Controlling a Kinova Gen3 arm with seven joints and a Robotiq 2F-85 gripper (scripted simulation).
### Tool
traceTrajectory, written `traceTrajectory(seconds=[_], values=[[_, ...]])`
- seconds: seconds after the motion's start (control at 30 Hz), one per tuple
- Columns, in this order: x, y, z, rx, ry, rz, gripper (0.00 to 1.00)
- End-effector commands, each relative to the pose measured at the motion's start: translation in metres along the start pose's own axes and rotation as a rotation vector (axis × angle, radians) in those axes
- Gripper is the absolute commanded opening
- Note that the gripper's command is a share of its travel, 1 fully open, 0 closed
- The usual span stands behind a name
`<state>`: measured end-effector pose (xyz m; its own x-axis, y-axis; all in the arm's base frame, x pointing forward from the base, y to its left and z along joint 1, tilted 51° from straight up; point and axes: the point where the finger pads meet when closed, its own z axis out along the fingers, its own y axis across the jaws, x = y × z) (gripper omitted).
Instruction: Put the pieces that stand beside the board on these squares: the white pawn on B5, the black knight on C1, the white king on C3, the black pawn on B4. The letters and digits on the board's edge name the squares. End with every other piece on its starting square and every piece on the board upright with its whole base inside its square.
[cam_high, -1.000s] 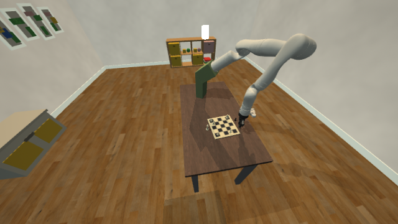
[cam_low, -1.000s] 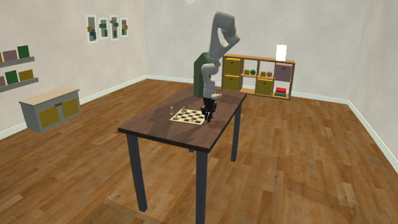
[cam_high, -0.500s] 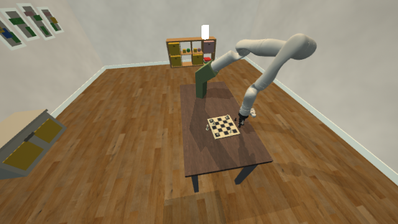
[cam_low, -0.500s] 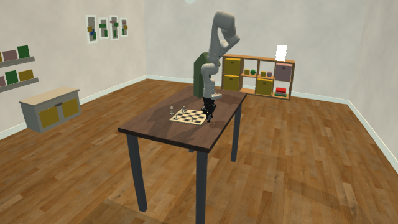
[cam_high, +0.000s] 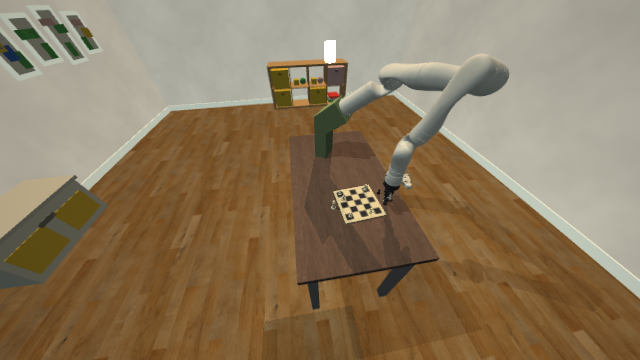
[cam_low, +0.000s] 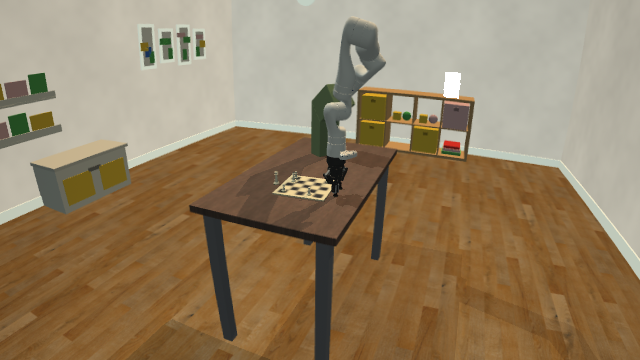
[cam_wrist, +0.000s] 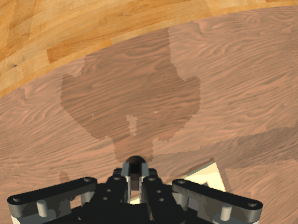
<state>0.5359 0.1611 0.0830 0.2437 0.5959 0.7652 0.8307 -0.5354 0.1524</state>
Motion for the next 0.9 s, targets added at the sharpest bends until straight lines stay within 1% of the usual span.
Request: traceTrajectory(seconds=[0.0, 0.27, 0.37, 0.5, 0.67, 0.73, 0.87], values=[[0.000, 0.002, 0.001, -0.004, 0.001, -0.001, 0.00], [0.000, 0.002, 0.001, -0.004, 0.001, -0.002, 0.00], [0.000, 0.000, -0.002, -0.001, 0.000, -0.002, 0.00], [-0.002, -0.001, -0.012, 0.002, -0.008, -0.001, 0.00], [-0.003, -0.001, -0.032, 0.002, -0.008, -0.001, 0.00], [-0.003, -0.001, -0.032, 0.002, -0.008, -0.001, 0.00], [-0.003, -0.001, -0.052, 0.001, -0.008, -0.001, 0.00]])
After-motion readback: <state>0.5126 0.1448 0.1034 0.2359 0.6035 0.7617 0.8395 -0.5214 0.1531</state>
